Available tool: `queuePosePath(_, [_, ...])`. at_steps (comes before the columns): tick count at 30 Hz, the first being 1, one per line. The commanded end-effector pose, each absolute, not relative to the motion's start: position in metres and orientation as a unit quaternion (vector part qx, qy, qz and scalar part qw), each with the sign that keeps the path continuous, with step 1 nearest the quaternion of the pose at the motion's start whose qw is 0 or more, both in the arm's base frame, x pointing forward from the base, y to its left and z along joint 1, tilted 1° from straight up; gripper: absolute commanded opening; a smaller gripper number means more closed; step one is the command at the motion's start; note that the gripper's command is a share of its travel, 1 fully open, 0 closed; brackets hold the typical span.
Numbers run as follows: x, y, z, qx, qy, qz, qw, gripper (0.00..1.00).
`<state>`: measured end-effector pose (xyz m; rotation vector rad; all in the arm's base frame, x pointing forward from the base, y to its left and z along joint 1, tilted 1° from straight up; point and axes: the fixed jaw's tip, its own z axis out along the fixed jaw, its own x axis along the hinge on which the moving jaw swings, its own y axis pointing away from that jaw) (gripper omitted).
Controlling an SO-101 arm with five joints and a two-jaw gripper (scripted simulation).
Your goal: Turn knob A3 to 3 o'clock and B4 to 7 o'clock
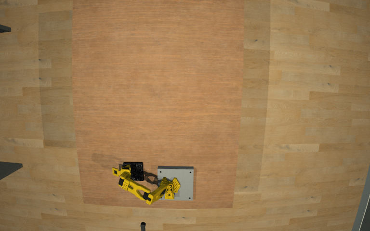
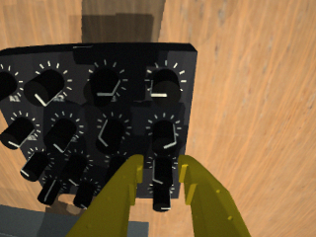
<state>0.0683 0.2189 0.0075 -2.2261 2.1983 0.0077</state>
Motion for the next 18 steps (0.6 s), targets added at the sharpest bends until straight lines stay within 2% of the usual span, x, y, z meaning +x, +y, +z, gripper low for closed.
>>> queuePosePath(1, [0.0690, 0.2171, 0.0088, -0.710, 0.704, 0.001, 0.002, 0.10])
queuePosePath(18, [0.0699, 0.2200, 0.0130, -0.710, 0.704, 0.001, 0.002, 0.10])
